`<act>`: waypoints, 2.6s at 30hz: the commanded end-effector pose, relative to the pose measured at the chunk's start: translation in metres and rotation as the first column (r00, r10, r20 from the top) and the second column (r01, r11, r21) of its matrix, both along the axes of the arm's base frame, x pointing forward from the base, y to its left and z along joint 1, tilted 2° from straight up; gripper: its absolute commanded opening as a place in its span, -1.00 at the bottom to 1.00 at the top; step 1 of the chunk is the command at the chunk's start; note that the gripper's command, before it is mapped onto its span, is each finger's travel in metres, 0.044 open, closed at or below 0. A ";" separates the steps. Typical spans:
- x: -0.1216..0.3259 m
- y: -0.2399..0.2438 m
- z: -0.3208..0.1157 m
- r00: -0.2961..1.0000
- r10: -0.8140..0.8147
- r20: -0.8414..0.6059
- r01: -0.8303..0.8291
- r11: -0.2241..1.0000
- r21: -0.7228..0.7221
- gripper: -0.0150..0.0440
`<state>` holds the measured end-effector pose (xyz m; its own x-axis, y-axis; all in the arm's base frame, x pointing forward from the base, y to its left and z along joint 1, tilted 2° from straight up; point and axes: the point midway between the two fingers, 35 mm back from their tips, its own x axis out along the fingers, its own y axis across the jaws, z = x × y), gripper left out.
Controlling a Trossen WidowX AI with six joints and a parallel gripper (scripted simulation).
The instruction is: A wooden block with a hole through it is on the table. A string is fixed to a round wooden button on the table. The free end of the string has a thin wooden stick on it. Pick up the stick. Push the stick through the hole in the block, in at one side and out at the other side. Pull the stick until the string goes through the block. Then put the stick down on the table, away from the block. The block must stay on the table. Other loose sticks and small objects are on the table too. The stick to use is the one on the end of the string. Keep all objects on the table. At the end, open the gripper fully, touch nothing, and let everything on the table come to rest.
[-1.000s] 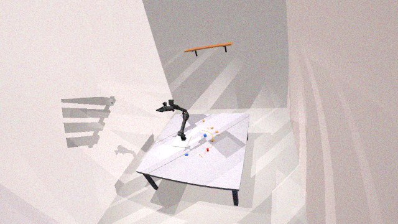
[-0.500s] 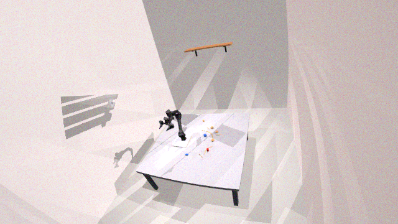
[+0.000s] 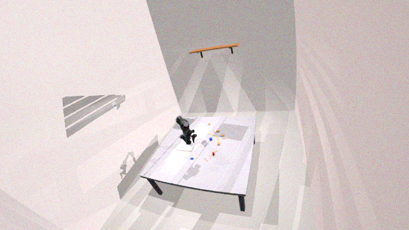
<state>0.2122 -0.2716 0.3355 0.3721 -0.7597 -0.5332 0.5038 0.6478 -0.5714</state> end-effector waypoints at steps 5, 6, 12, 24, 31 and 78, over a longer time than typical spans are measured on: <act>0.088 0.078 -0.077 0.811 0.498 -0.308 -0.474 0.867 0.155 1.00; 0.096 0.090 -0.086 0.765 0.549 -0.337 -0.521 0.835 0.177 1.00; 0.127 0.168 -0.135 0.420 0.785 -0.455 -0.744 0.585 0.323 1.00; 0.110 0.329 -0.226 -0.452 0.753 -0.478 -0.765 -0.052 0.642 1.00; 0.085 0.372 -0.252 -0.703 0.574 -0.421 -0.632 -0.233 0.739 1.00; 0.086 0.371 -0.251 -0.695 0.577 -0.428 -0.639 -0.225 0.735 -0.49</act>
<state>0.2981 0.0997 0.0844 0.0517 -0.0327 -0.9981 -0.9521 -0.3033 -0.0394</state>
